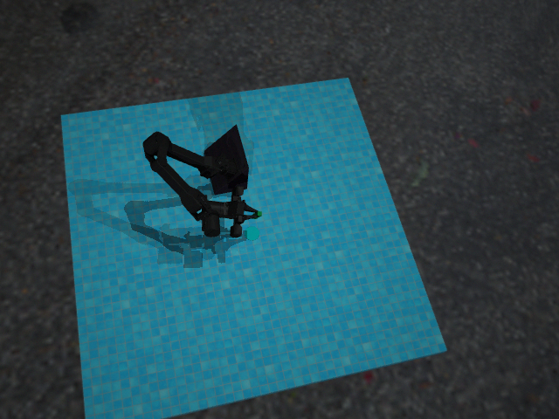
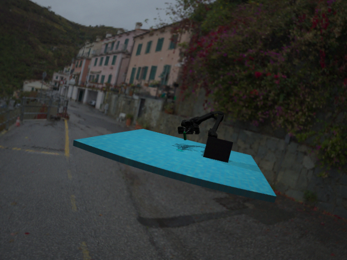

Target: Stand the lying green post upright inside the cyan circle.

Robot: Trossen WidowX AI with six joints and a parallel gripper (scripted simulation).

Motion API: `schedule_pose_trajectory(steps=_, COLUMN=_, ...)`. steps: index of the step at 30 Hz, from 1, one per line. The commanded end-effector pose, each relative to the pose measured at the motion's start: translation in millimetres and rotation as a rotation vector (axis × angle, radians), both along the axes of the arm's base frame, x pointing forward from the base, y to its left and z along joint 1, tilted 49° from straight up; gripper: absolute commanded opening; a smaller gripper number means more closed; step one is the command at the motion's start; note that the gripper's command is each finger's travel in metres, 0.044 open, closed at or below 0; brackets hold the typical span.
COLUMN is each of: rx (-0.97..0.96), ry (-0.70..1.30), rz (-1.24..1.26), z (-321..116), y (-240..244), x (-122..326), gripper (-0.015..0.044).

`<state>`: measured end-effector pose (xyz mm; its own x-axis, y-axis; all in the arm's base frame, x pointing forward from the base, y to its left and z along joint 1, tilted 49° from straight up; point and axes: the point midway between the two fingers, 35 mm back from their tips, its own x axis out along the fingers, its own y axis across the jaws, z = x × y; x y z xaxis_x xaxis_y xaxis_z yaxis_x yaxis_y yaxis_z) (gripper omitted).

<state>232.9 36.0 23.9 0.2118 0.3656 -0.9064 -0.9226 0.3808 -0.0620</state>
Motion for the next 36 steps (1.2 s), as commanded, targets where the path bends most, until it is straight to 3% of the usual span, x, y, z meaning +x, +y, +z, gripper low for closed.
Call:
schedule_pose_trajectory(steps=1, rx=0.018, ry=-0.024, rz=0.009, z=1.4, y=0.3, x=-0.4, gripper=0.0023)
schedule_pose_trajectory(steps=36, rx=0.119, ry=-0.275, rz=0.085, z=17.9, y=-3.8, x=2.4, gripper=0.0023)
